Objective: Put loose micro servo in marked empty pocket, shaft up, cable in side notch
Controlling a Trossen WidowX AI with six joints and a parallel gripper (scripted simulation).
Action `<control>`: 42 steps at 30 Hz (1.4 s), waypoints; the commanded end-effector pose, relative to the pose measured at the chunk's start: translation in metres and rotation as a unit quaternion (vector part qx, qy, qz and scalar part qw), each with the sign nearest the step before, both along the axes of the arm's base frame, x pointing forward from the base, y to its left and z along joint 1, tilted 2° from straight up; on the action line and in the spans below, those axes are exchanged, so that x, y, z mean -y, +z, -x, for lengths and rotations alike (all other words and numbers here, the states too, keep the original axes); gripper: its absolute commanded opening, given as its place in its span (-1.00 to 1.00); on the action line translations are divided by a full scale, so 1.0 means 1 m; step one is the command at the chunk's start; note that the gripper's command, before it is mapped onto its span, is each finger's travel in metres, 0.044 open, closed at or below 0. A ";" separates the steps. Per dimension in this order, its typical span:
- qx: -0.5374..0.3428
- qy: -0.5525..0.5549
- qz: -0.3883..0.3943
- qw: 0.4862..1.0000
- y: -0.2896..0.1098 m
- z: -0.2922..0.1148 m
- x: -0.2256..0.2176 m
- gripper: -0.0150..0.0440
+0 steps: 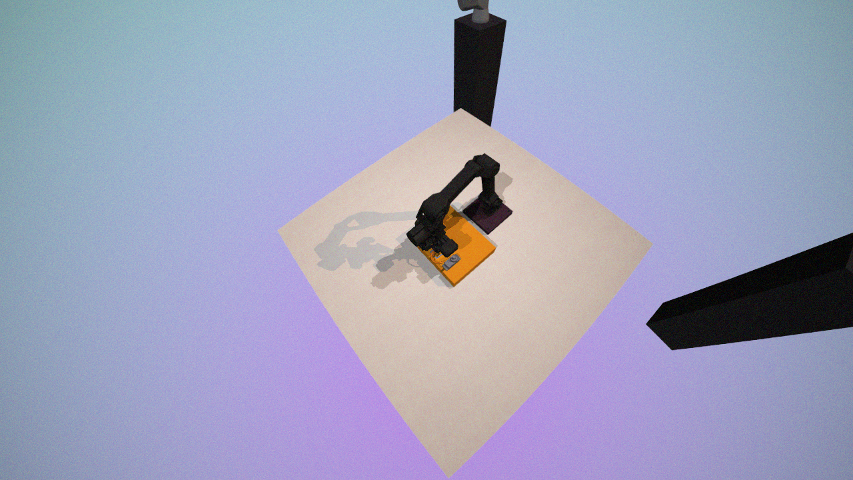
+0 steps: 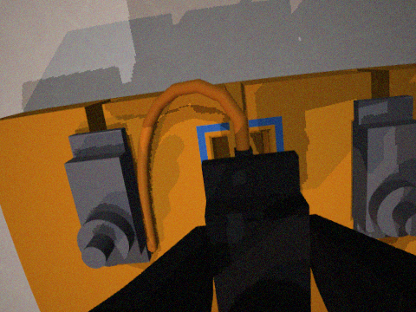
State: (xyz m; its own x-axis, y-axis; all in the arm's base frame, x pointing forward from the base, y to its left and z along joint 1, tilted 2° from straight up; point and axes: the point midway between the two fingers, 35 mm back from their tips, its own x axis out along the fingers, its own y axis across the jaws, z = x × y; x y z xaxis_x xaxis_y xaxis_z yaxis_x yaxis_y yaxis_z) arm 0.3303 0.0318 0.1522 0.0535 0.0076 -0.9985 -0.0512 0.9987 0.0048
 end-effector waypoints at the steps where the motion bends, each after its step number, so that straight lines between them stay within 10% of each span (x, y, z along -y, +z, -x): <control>1: 0.004 0.002 0.001 1.000 0.000 -0.003 0.000 -0.49; 42: 0.004 0.002 0.001 1.000 -0.032 -0.006 0.000 -0.49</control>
